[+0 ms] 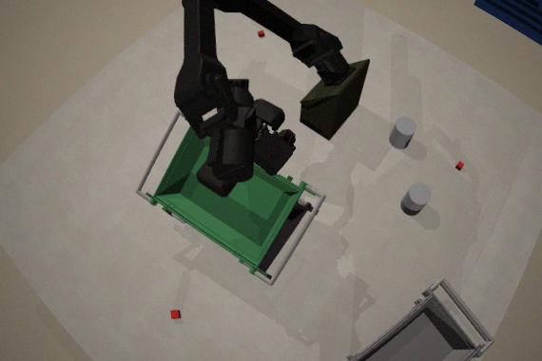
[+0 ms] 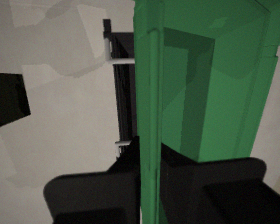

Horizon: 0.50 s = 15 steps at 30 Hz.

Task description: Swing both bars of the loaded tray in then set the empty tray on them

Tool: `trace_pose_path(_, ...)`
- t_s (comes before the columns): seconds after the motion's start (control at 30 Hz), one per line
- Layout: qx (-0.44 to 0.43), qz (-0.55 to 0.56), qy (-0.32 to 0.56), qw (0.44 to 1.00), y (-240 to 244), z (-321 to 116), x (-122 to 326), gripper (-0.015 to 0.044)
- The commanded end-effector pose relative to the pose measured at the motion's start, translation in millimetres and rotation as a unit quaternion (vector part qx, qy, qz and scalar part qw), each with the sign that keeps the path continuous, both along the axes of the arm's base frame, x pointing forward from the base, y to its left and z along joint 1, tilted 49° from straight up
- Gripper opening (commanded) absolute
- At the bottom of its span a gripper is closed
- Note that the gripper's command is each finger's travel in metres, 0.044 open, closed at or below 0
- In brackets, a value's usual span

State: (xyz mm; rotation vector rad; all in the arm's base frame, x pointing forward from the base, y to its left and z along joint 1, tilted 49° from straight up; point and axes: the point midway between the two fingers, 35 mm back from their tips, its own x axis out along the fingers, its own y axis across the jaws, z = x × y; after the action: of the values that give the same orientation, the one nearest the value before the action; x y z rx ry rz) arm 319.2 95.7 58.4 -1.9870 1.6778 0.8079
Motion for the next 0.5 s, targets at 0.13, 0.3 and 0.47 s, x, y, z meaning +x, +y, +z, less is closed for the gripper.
trace_pose_path(0.13, 0.003, 0.008, -0.004, 1.0, 2, -2, 2, 0.0)
trace_pose_path(0.3, 0.003, 0.009, -0.004, 1.0, -5, -8, 3, 0.0)
trace_pose_path(0.47, 0.003, 0.009, -0.004, 1.0, -11, -14, 5, 0.0)
